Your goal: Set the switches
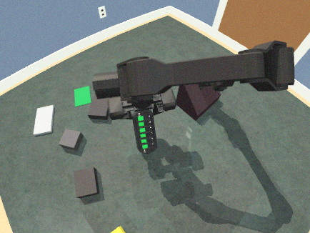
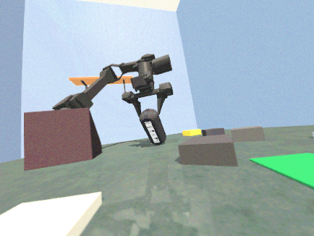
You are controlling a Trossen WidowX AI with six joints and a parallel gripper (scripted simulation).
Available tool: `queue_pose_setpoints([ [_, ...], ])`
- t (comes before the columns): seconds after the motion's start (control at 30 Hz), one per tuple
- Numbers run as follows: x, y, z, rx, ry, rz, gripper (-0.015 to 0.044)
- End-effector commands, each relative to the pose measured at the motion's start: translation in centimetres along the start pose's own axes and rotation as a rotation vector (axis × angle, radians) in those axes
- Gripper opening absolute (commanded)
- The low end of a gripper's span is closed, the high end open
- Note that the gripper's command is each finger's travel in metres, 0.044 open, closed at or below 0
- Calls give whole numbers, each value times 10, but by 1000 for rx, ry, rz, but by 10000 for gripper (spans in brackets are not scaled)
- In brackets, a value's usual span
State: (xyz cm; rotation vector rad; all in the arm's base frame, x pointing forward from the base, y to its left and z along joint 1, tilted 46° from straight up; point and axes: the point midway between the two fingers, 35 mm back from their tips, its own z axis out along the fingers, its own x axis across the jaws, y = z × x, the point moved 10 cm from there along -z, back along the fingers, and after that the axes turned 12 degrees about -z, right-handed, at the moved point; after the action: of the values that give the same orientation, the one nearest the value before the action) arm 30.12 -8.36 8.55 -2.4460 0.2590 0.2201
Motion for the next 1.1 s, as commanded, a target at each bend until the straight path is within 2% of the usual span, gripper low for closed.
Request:
queue_pose_setpoints([
  [0.0,2,-8,-4,-4,10,-9,335],
  [1.07,8,-39,-15,-71,-4,-10,335],
])
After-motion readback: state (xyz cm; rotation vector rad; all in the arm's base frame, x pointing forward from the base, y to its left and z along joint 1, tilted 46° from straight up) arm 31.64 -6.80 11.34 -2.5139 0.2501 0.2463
